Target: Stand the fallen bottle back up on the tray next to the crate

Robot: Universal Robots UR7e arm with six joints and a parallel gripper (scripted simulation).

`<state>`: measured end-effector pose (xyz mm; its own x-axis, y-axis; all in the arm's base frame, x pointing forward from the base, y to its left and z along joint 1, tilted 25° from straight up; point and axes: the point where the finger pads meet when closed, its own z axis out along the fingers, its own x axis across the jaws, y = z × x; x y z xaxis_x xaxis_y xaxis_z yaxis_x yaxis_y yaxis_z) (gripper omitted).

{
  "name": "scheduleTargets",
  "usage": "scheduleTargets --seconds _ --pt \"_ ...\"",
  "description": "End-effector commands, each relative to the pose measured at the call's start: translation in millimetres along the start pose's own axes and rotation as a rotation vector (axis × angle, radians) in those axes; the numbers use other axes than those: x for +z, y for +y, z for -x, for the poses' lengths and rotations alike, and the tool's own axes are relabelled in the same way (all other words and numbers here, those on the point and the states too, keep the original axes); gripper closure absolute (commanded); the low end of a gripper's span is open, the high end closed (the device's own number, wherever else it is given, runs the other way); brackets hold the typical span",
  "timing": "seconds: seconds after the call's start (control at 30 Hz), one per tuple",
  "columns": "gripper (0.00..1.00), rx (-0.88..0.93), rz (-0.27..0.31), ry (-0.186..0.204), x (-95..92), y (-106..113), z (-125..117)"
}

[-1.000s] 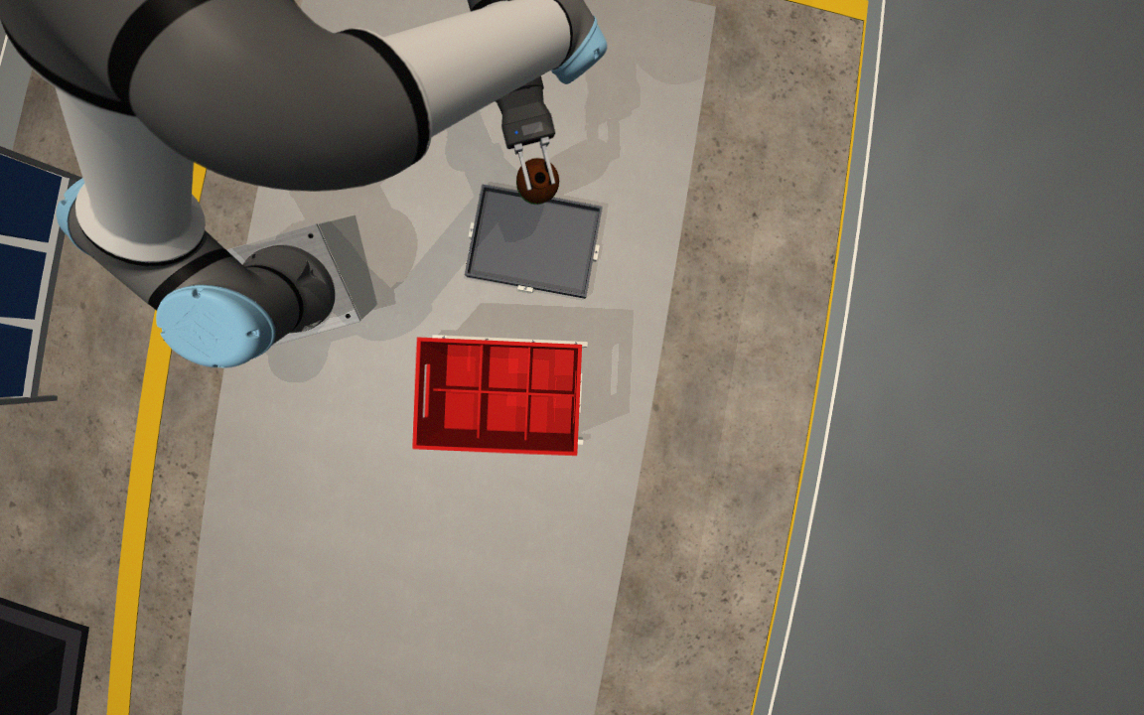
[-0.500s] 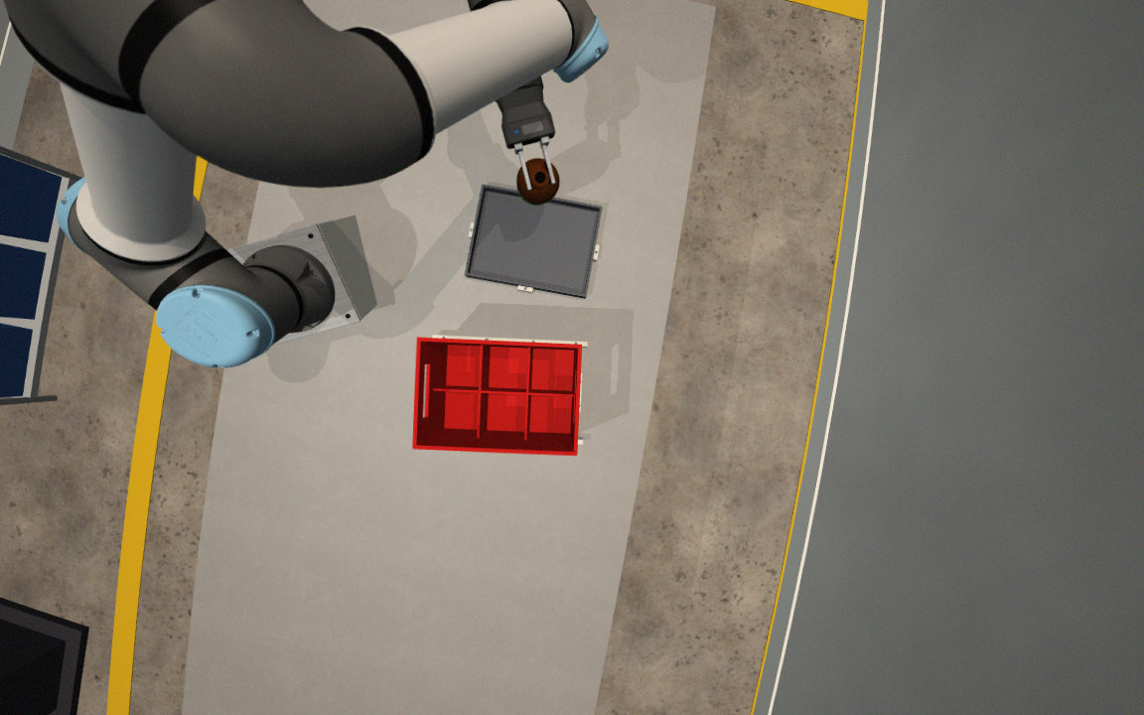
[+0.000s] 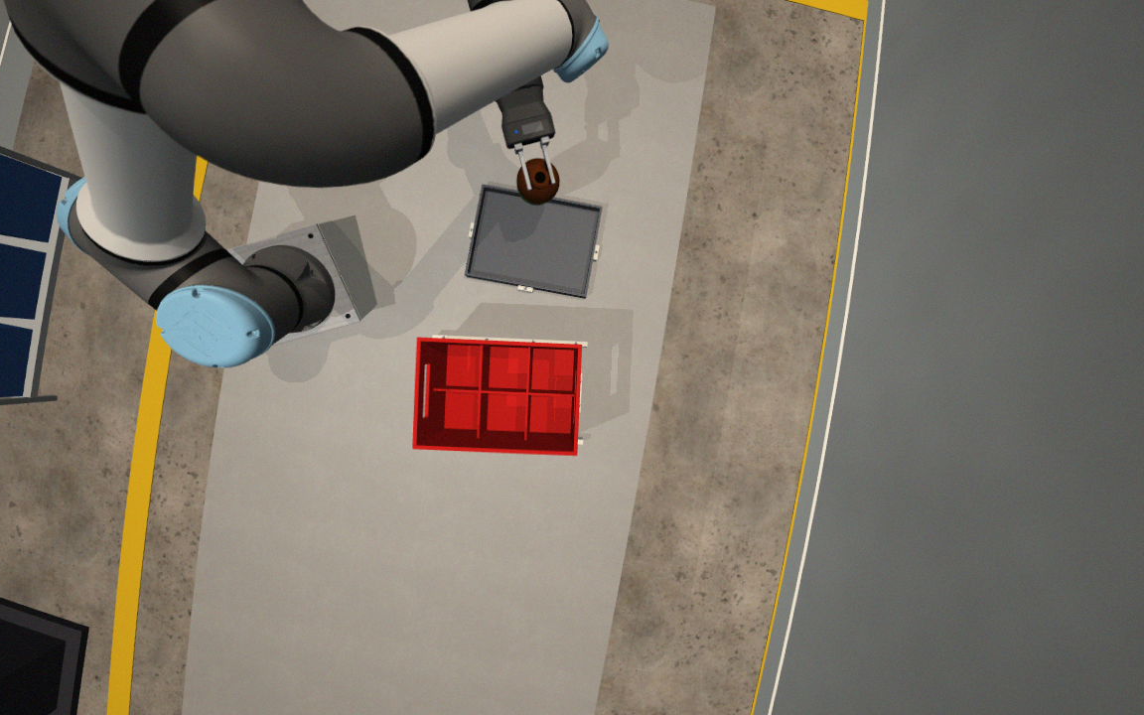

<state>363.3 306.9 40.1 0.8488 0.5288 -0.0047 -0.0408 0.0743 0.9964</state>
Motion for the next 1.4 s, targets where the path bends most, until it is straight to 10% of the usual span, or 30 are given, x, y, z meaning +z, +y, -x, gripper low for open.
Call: scheduleTargets --seconds 0.0,1.37 --pt "1.0 0.001 0.0 0.0 -0.2 0.6 -0.2" --pt "1.0 0.001 0.0 0.0 10.6 4.5 5.4"
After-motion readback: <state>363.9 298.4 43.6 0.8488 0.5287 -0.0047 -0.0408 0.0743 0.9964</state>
